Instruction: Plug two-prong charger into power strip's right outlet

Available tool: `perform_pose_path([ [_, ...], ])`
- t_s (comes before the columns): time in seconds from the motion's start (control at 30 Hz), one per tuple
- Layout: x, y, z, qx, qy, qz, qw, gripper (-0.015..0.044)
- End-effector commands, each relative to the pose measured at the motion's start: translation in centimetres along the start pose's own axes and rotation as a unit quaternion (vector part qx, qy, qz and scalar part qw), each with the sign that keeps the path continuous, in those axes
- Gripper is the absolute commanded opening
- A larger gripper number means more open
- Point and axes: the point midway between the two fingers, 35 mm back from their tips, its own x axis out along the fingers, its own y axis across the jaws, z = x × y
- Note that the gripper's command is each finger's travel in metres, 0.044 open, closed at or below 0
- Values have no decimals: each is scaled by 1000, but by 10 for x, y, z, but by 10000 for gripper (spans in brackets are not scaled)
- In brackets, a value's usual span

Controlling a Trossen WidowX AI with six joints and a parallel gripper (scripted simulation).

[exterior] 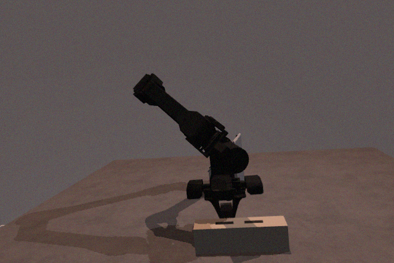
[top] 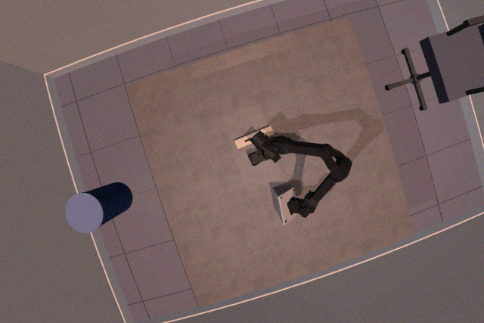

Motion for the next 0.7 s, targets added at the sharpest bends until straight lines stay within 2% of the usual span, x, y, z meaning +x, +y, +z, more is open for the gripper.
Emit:
perform_pose_path([
  [0.0, 0, -2, 5, 4, -1, -2, 1000, 0],
  [0.67, 0, -5, 25, 16, -1, -2, 1000, 0],
])
